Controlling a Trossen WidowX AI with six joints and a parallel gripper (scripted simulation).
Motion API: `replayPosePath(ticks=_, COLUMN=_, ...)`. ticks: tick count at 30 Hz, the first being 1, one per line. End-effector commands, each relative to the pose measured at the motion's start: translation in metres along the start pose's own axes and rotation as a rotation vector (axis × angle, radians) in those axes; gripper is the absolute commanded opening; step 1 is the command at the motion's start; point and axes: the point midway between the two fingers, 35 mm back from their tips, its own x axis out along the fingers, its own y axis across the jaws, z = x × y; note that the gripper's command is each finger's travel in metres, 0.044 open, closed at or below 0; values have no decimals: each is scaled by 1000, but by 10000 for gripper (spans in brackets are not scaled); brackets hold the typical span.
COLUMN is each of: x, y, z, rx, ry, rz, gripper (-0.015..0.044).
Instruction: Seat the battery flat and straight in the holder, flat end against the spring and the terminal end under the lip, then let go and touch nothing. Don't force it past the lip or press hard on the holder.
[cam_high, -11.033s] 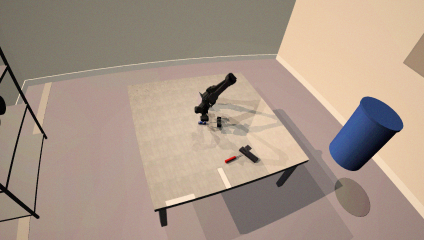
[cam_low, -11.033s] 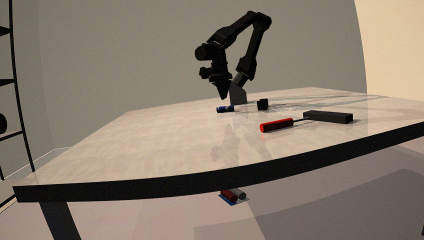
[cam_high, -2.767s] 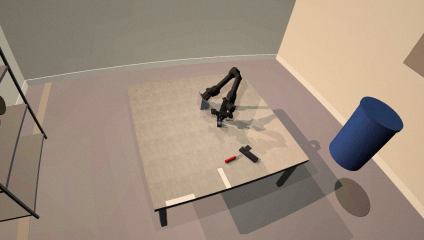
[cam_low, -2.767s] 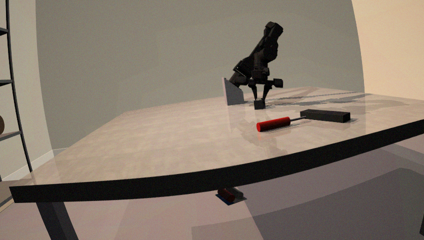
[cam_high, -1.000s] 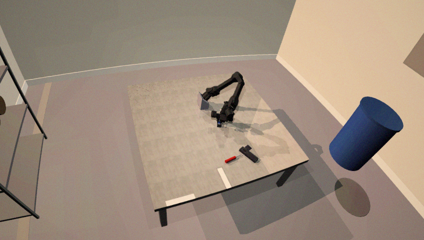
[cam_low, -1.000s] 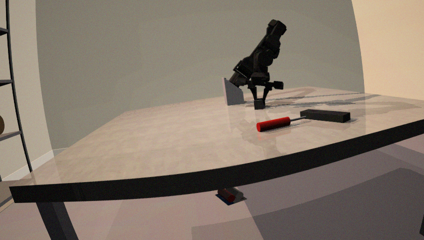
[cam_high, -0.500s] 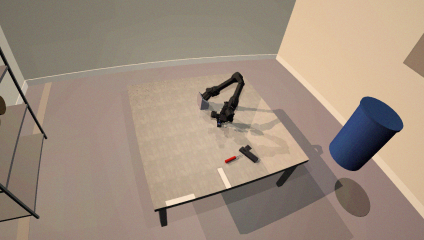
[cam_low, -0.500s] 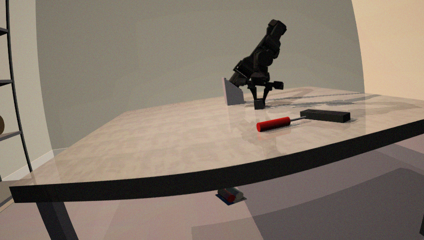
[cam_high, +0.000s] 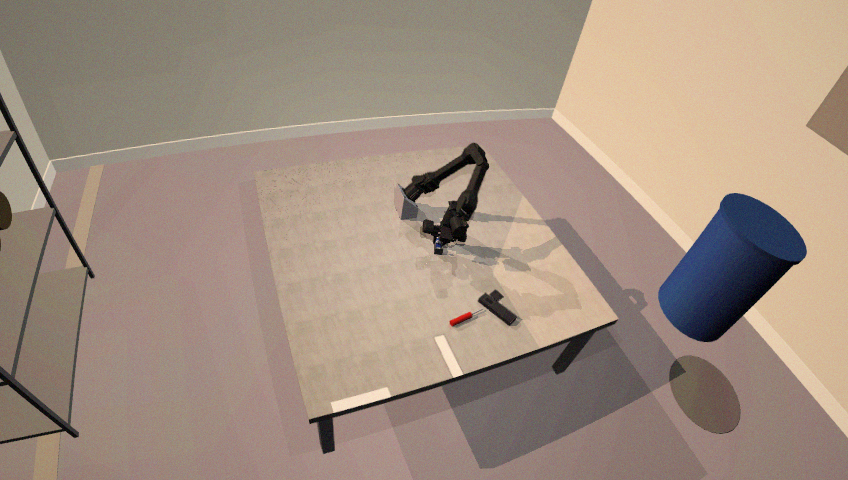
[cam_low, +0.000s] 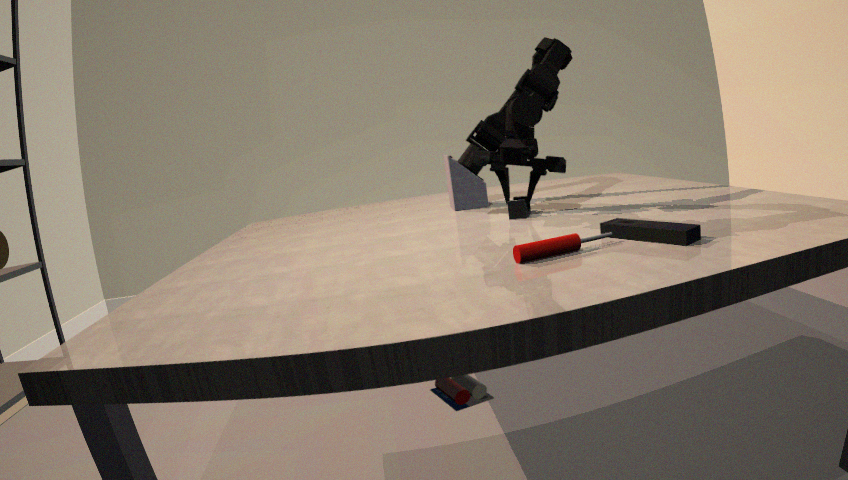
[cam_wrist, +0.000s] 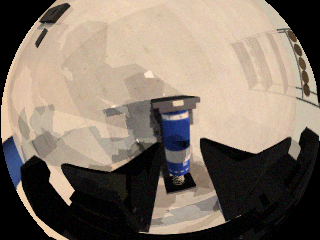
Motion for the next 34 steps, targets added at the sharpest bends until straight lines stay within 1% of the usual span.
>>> replayPosePath(ticks=1, x=-3, y=1, z=1, rx=-9, ry=-4, rz=-1, gripper=179)
replayPosePath(ticks=3, x=-6, y=-1, z=1, rx=-1, ry=-1, rz=-1, gripper=232)
replayPosePath(ticks=9, x=-61, y=-10, z=2, rx=-7, ry=-5, rz=-5, gripper=389)
replayPosePath(ticks=11, x=-74, y=-12, z=0, rx=-8, ry=-5, rz=-4, gripper=440)
replayPosePath(ticks=34, x=-75, y=-14, z=1, rx=-9, ry=-5, rz=-4, gripper=440)
